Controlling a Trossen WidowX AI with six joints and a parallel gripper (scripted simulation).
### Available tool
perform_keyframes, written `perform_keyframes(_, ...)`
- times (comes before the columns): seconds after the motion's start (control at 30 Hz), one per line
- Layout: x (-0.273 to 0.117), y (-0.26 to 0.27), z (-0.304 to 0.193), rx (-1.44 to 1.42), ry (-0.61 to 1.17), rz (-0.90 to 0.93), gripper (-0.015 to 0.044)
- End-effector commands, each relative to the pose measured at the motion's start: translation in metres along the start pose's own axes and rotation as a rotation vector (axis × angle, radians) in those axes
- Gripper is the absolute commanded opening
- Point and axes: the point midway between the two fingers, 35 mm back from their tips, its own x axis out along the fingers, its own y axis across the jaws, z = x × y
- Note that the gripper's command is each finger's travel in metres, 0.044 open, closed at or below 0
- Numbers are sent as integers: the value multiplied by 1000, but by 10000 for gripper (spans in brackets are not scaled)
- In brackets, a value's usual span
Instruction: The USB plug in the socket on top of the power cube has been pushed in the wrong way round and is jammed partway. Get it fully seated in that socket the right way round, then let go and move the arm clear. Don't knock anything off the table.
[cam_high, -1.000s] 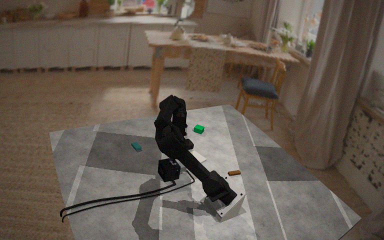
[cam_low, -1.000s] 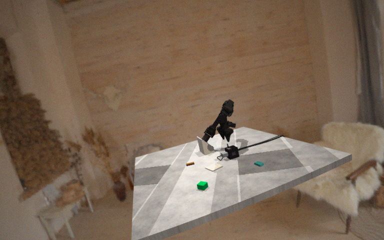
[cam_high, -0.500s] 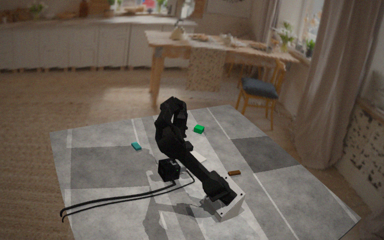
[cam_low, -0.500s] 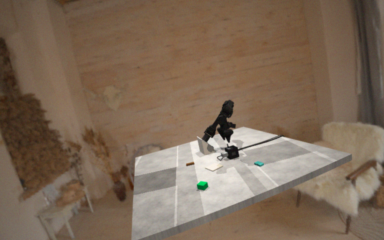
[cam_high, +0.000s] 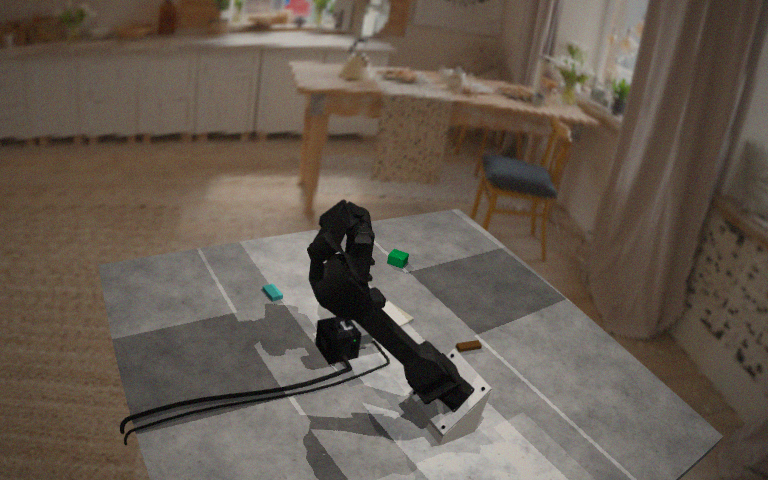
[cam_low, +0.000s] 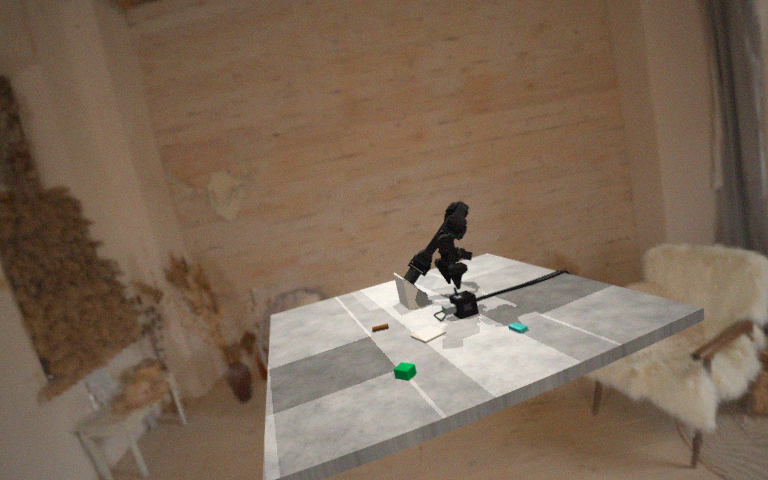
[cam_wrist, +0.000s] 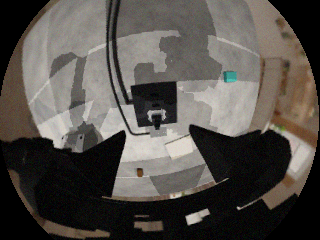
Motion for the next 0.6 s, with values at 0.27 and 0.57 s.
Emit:
perform_keyframes(0.27,12,0,1,5,-6,-1,440)
perform_keyframes(0.57,10,0,0,0,0,1,256)
